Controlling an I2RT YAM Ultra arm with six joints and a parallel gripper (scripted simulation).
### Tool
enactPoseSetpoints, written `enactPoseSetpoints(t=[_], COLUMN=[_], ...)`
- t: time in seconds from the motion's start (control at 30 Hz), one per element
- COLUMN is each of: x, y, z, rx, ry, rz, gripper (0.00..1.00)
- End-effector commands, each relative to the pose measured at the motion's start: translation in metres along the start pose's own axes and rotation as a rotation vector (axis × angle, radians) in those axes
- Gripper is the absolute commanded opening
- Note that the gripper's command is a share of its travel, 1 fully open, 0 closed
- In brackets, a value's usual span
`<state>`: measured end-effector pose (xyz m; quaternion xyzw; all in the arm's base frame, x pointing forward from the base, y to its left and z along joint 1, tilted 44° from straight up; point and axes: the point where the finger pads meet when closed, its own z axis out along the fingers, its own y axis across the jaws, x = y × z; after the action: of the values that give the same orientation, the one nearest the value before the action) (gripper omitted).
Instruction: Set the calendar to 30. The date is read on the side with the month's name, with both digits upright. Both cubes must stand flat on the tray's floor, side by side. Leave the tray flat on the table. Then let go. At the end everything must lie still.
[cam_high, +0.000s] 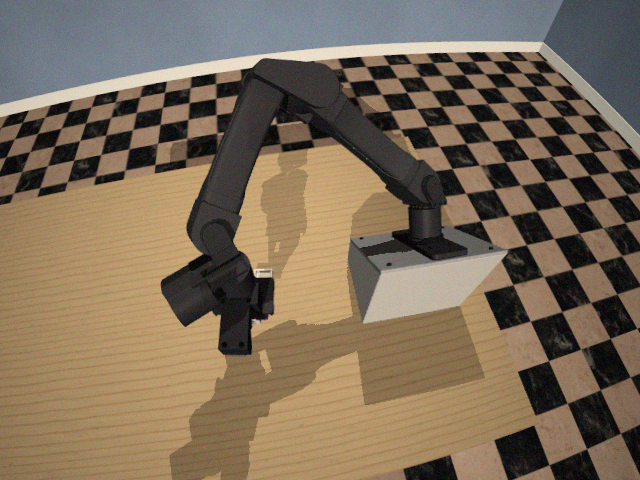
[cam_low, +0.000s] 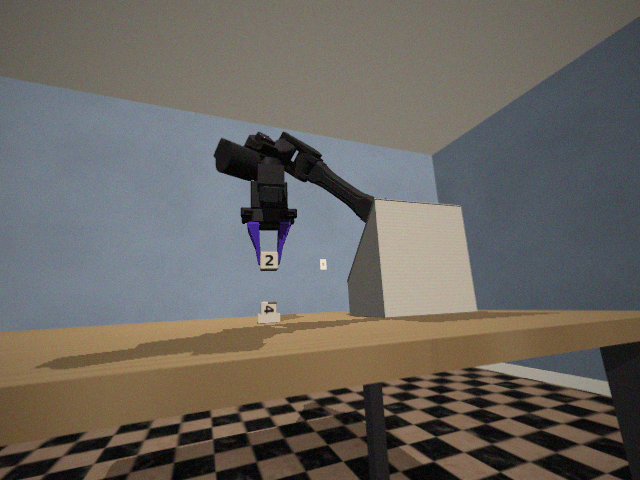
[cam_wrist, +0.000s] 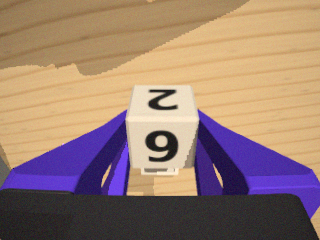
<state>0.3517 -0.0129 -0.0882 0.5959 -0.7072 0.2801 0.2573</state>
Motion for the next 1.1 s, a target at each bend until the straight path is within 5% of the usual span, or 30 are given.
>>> enactPoseSetpoints(t=[0.0, 0.1, 0.2, 0.27, 0.43, 1.07], x=[-0.003, 0.008, 0.053, 0.053, 0.122, 0.126], y=[0.0, -0.002, -0.006, -0.006, 0.001, 0.001], z=[-0.006, -0.007, -0.012, -0.012, -0.015, -0.013], rx=[0.007, 0.007, 0.006, 0.006, 0.006, 0.006], ry=[-0.01, -0.011, -0.014, -0.014, -0.008, -0.008], rz=[-0.003, -0.002, 0.0, 0.0, 0.006, 0.006], gripper=[0.27, 0.27, 0.27, 0.27, 0.27, 0.27])
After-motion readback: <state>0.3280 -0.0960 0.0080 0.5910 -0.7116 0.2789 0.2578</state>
